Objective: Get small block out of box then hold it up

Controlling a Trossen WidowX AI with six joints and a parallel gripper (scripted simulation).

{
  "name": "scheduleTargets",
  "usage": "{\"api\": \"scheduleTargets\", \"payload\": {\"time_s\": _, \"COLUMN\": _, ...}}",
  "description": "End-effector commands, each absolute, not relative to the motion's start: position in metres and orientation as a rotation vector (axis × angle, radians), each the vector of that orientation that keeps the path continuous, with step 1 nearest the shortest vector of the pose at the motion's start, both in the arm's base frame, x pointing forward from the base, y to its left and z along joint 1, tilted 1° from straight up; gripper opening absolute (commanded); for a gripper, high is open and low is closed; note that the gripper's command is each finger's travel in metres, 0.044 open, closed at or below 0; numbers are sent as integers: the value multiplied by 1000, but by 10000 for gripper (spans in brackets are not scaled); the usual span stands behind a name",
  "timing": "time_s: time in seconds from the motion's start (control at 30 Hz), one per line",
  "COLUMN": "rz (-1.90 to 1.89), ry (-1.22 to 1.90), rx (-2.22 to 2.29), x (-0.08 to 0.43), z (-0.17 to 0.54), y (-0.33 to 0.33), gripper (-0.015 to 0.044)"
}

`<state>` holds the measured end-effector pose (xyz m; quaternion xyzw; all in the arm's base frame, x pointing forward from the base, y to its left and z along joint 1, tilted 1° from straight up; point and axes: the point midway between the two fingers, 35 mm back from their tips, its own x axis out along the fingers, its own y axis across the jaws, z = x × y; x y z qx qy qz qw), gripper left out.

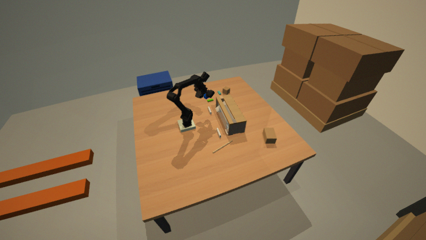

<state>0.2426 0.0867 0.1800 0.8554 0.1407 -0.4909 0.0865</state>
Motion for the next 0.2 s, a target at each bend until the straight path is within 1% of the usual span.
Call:
{"api": "scheduleTargets", "payload": {"time_s": 0.0, "rz": -1460, "ry": 430, "rx": 2546, "x": 242, "z": 181, "y": 87, "gripper": 0}}
{"api": "scheduleTargets", "payload": {"time_s": 0.17, "rz": -1460, "ry": 430, "rx": 2546, "x": 242, "z": 181, "y": 87, "gripper": 0}}
